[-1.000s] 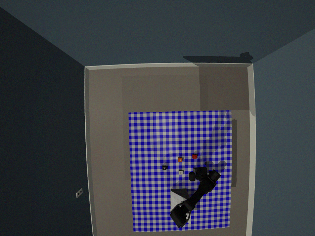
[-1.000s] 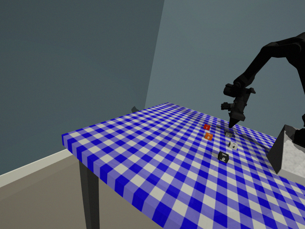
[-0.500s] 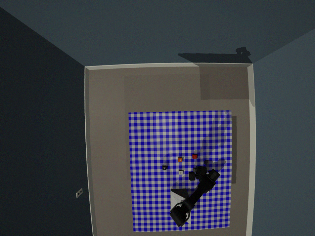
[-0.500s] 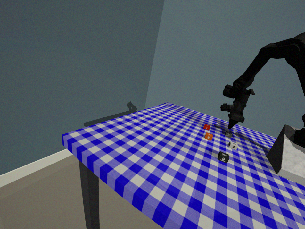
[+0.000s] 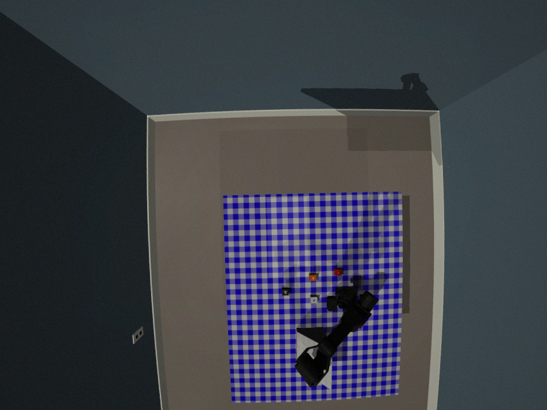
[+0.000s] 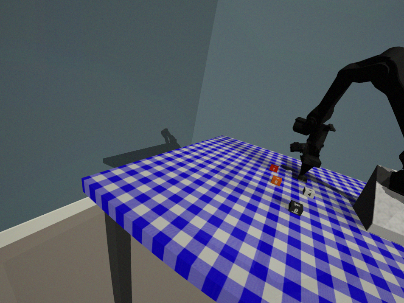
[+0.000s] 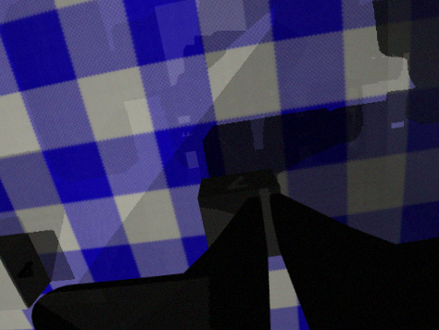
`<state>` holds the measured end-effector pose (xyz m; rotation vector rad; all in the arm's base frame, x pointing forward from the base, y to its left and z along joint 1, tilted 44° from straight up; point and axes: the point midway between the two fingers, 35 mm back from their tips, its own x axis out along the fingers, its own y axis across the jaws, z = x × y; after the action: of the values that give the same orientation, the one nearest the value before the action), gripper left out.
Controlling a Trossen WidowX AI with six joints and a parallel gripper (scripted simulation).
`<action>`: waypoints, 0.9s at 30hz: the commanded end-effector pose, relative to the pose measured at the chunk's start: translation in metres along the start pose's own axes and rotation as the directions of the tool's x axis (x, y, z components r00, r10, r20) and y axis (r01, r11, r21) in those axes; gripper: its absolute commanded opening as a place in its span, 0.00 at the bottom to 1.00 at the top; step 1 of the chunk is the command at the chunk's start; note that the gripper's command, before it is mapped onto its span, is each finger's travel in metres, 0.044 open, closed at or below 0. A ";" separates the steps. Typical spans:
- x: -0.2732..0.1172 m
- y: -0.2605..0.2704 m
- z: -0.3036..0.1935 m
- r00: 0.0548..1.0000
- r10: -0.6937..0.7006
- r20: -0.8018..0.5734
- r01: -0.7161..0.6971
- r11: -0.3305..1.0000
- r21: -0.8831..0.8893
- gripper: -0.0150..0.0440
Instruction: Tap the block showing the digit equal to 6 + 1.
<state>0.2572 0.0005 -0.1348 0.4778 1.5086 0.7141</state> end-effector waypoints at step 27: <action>-0.090 0.227 0.040 1.000 -0.026 0.007 0.025 1.000 0.012 0.93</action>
<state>0.2890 0.0784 0.0445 0.4578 1.5161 0.6767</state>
